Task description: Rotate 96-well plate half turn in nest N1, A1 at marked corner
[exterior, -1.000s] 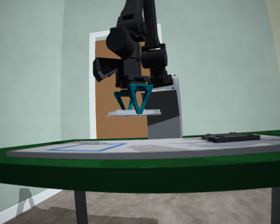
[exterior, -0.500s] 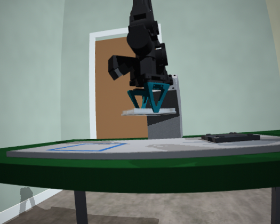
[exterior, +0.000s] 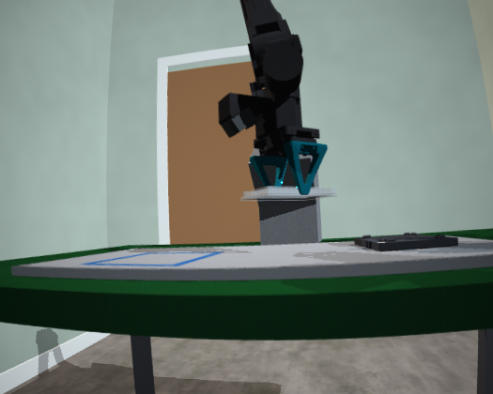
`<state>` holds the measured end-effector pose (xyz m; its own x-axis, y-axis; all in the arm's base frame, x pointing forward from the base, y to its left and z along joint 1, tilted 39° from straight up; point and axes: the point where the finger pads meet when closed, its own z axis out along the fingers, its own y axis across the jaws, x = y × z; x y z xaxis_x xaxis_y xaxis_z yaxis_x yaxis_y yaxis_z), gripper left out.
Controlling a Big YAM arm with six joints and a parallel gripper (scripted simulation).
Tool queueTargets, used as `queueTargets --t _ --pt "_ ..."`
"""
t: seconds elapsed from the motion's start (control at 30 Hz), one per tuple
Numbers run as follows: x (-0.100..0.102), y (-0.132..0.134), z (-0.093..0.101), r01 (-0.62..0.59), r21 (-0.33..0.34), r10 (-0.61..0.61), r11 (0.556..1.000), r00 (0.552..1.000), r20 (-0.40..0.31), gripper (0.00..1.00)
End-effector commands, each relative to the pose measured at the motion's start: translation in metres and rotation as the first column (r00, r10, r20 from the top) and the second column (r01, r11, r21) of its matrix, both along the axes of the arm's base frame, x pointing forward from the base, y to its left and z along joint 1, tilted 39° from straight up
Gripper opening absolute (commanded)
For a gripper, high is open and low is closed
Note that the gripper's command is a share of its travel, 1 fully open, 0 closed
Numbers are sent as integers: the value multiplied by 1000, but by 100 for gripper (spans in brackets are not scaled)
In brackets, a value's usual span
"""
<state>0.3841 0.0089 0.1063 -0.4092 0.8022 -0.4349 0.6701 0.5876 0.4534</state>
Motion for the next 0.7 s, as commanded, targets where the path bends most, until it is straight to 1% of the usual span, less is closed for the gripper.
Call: queueTargets --t 0.0,0.23,0.33,0.4,0.53,0.67 --pt "1 16 1 5 21 -5 1000 1000 21 0" --pt "1 40 -2 4 22 -4 1000 1000 22 0" --pt "3 50 -1 4 24 -4 1000 1000 28 0" --pt "3 50 -1 4 24 -4 1000 1000 28 0" --pt "6 66 4 3 30 -4 1000 999 41 0" --pt "5 79 1 2 31 -4 1000 999 41 0"
